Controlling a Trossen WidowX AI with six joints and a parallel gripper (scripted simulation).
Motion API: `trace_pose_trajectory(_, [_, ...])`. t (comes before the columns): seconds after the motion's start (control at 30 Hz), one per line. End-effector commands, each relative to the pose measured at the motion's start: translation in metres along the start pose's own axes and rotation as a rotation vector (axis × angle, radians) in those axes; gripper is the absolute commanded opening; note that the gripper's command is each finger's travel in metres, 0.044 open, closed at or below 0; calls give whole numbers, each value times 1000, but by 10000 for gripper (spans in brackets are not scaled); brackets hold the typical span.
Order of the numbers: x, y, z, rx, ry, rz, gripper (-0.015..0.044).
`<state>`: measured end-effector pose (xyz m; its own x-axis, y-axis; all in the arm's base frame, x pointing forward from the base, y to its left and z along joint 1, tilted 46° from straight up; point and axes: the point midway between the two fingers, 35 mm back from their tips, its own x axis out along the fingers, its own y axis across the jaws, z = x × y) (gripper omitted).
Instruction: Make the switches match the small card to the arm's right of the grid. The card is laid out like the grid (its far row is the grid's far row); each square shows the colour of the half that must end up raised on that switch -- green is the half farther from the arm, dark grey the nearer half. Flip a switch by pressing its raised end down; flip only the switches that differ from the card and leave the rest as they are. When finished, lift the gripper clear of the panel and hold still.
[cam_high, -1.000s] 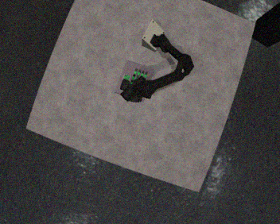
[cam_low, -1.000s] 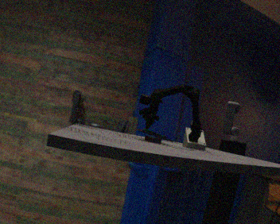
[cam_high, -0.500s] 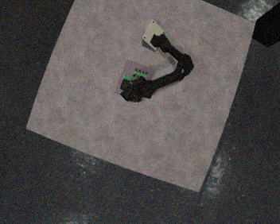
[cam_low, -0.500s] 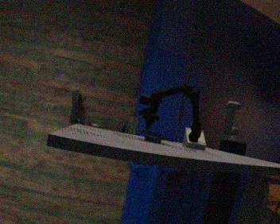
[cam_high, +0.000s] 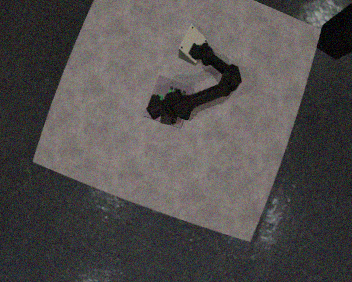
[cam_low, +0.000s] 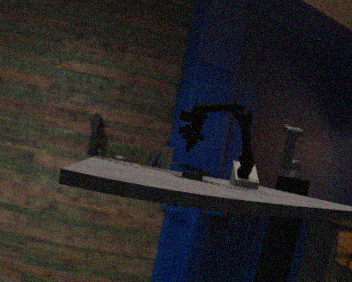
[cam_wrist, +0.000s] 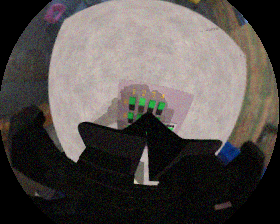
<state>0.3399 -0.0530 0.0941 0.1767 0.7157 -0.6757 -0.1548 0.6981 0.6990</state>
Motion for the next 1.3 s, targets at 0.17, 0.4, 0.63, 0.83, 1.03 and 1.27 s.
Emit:
trace_pose_trajectory(0.17, [31,-11,0,6,29,1,0])
trace_pose_trajectory(0.4, [34,-11,0,6,31,1,0])
trace_pose_trajectory(0.63, [43,-11,-1,6,31,1,0])
trace_pose_trajectory(0.83, [46,-11,-1,6,31,1,0])
trace_pose_trajectory(1.03, [54,-11,0,6,31,1,0])
trace_pose_trajectory(1.27, [58,-11,0,6,31,2,0])
